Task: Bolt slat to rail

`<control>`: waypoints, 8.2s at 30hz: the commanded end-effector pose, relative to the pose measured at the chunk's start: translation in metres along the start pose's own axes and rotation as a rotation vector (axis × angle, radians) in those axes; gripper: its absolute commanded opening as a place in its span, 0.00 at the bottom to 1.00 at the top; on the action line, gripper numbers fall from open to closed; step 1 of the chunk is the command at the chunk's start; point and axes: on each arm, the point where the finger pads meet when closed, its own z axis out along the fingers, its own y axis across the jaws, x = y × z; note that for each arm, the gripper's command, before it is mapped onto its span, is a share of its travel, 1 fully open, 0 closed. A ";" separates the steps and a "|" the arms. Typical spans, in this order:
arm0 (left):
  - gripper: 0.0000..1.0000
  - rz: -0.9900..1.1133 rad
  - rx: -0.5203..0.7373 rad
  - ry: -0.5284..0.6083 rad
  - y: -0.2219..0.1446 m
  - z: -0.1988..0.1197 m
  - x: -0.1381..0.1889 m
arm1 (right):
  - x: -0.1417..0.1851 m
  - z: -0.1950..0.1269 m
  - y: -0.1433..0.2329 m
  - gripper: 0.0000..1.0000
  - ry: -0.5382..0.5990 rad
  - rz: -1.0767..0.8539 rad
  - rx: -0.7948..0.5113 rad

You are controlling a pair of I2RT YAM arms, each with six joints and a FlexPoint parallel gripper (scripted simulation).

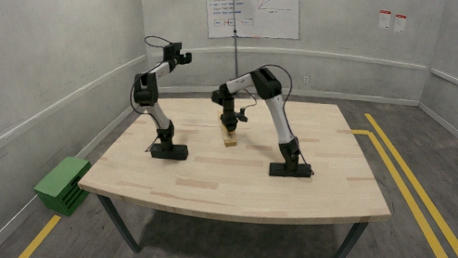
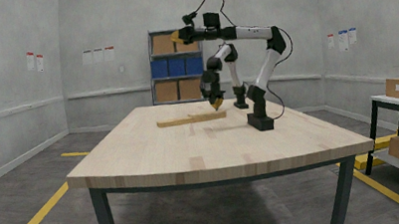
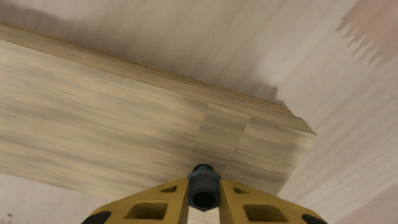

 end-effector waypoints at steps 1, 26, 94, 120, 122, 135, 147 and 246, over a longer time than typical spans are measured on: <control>1.00 0.001 0.010 -0.020 -0.002 -0.002 -0.007 | 0.001 0.012 -0.001 0.14 -0.008 0.008 0.009; 1.00 -0.022 0.018 0.028 -0.007 0.008 0.003 | 0.002 -0.005 0.002 0.36 0.005 -0.002 -0.016; 1.00 -0.338 0.123 1.014 -0.190 0.020 0.229 | 0.002 -0.005 0.002 0.36 0.005 -0.002 -0.016; 1.00 -0.287 -0.054 1.403 -0.246 -0.044 0.314 | 0.002 -0.005 0.002 0.36 0.005 -0.002 -0.016; 1.00 -0.276 -0.077 1.432 -0.249 -0.051 0.321 | 0.002 -0.005 0.002 0.36 0.005 -0.002 -0.016; 1.00 -0.206 -0.207 1.565 -0.263 -0.087 0.351 | 0.002 -0.005 0.002 0.36 0.005 -0.002 -0.016; 1.00 -0.221 -0.197 1.544 -0.263 -0.084 0.343 | 0.002 -0.005 0.002 0.36 0.005 -0.002 -0.016; 1.00 -0.211 -0.196 1.545 -0.262 -0.084 0.395 | 0.002 -0.005 0.002 0.36 0.005 -0.002 -0.016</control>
